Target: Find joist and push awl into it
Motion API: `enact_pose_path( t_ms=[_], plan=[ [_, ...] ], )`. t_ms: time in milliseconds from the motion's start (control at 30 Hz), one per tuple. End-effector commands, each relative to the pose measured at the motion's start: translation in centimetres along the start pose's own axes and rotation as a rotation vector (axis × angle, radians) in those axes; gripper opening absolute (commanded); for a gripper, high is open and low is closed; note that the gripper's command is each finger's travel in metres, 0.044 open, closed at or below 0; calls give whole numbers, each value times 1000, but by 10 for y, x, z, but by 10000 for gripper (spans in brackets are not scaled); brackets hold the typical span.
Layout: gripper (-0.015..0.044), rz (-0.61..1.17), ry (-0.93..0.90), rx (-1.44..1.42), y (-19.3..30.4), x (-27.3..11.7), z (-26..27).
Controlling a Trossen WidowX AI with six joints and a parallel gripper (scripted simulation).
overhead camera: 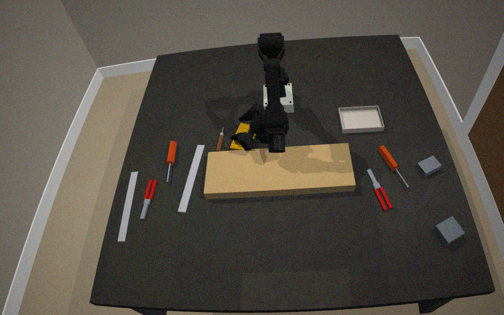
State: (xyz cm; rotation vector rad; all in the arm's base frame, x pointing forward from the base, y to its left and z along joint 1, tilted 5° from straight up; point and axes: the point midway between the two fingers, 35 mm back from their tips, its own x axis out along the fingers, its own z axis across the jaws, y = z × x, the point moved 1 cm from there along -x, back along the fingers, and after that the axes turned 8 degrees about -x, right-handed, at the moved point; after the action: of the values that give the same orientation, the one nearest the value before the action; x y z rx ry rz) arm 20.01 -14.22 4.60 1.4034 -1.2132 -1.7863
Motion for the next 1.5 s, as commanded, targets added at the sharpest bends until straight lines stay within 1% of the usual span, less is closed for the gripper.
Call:
enact_pose_path(
  t_ms=[0,367,467,633,733,800,867,967,1133,1233,1333,1400,1467],
  plan=[
    [440,-6,-2,3,-1,-6,0],
    [440,-6,-2,4,1,-20,0],
    [440,-5,-1,3,20,-28,1],
    [440,-2,1,1,66,-45,9],
    [440,-2,1,1,68,-45,9],
    [440,-21,-3,34,59,-41,8],
    [440,-125,-75,162,52,-31,17],
    [440,-354,-225,461,37,-14,30],
    [440,-721,-419,953,21,-3,29],
    [440,-940,-496,1229,23,-1,21],
    [440,-1145,-530,1468,35,0,10],
    [440,-1193,-532,1519,39,1,8],
    [440,-1193,-532,1519,39,1,8]
  ],
)
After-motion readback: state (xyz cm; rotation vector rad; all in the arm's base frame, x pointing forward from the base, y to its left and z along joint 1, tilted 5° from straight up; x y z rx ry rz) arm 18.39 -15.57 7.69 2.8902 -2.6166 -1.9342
